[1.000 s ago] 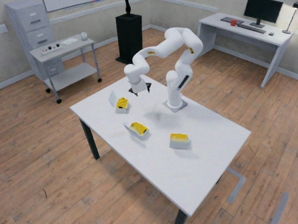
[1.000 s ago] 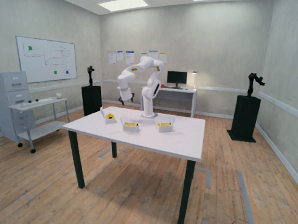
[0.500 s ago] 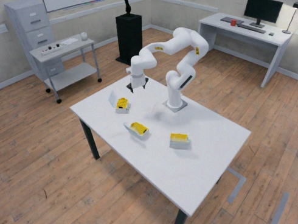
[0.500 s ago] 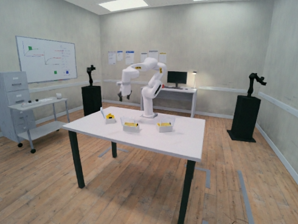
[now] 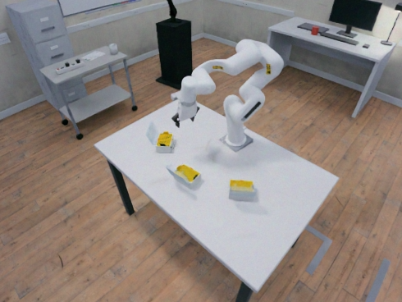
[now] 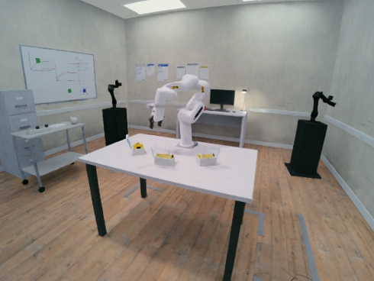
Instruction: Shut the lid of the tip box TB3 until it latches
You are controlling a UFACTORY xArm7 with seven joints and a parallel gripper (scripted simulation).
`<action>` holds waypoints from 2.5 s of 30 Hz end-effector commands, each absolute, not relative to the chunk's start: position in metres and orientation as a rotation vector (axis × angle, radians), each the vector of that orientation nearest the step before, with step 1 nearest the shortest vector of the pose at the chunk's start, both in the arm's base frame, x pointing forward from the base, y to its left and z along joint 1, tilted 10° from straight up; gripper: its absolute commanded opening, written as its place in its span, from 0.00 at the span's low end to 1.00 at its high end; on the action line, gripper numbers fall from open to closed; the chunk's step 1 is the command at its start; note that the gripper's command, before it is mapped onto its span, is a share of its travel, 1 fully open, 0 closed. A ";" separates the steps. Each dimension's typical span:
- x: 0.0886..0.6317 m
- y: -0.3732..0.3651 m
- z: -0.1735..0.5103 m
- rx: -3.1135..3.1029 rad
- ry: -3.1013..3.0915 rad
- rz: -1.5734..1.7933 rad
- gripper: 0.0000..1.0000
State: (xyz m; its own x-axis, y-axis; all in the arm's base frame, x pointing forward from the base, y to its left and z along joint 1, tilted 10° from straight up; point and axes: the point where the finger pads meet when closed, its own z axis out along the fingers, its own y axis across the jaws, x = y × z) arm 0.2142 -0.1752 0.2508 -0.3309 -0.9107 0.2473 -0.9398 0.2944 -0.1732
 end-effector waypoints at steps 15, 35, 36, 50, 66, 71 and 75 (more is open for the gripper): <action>0.230 -0.180 0.173 1.755 -2.445 0.449 1.00; 0.245 -0.185 0.084 1.754 -2.445 0.448 1.00; 0.246 -0.185 0.079 1.754 -2.445 0.448 1.00; 0.246 -0.185 0.079 1.754 -2.445 0.448 1.00; 0.246 -0.185 0.079 1.754 -2.445 0.448 1.00; 0.246 -0.185 0.079 1.754 -2.445 0.448 1.00; 0.246 -0.185 0.079 1.754 -2.445 0.448 1.00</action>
State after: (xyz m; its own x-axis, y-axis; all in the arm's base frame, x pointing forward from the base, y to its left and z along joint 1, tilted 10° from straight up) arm 0.2452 -0.1841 0.0780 -0.3310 -0.9104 0.2481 -0.9396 0.2938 -0.1756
